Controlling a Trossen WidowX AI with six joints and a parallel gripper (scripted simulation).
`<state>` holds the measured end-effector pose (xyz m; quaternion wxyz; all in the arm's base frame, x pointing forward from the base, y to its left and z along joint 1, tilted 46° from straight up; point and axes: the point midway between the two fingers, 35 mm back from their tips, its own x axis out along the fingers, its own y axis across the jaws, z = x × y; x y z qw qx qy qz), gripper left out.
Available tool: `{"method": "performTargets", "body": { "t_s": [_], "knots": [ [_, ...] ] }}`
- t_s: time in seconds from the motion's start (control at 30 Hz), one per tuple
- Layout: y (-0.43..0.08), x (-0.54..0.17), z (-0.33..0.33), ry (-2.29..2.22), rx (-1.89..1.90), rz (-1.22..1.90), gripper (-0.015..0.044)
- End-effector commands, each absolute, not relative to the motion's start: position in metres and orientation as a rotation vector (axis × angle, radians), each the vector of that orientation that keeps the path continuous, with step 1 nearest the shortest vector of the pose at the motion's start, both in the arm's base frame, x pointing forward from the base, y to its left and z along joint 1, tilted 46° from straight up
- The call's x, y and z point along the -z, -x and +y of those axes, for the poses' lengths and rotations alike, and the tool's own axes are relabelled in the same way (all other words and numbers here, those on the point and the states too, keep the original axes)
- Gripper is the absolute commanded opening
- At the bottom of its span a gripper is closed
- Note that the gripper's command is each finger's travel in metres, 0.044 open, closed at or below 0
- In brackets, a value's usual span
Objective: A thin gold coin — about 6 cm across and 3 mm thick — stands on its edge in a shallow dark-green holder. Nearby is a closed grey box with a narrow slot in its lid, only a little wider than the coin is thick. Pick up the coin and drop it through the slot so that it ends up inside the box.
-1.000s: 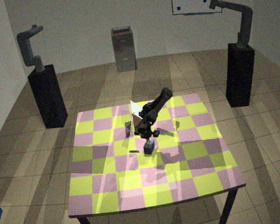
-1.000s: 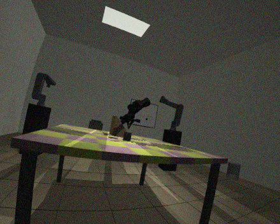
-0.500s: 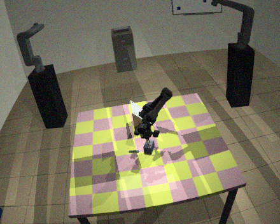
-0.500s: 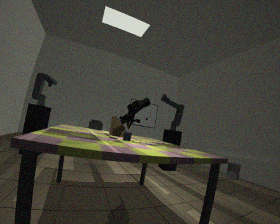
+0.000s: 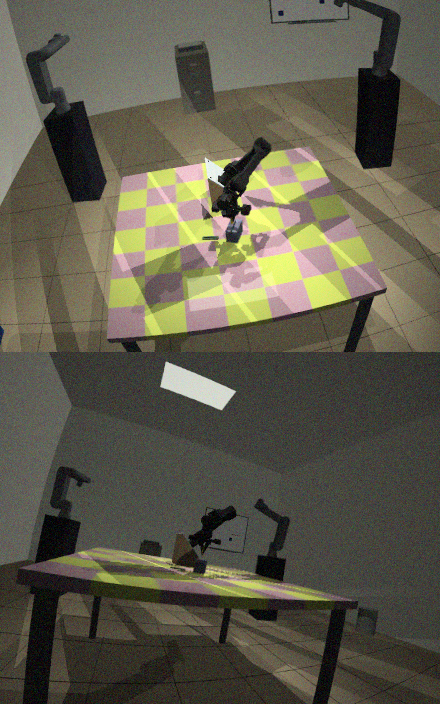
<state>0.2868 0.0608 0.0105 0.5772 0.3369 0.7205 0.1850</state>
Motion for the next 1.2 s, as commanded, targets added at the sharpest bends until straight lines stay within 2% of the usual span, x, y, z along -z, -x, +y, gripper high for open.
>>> {"method": "performTargets", "body": {
  "t_s": [0.0, 1.1, 1.17],
  "knots": [
    [-0.287, -0.010, 0.061, -0.789, -0.433, 1.687, 0.0000],
    [-0.284, 0.003, 0.075, -0.795, -0.429, 1.689, 0.0000],
    [-0.285, 0.002, 0.074, -0.786, -0.428, 1.688, 0.0053]
  ]
}}
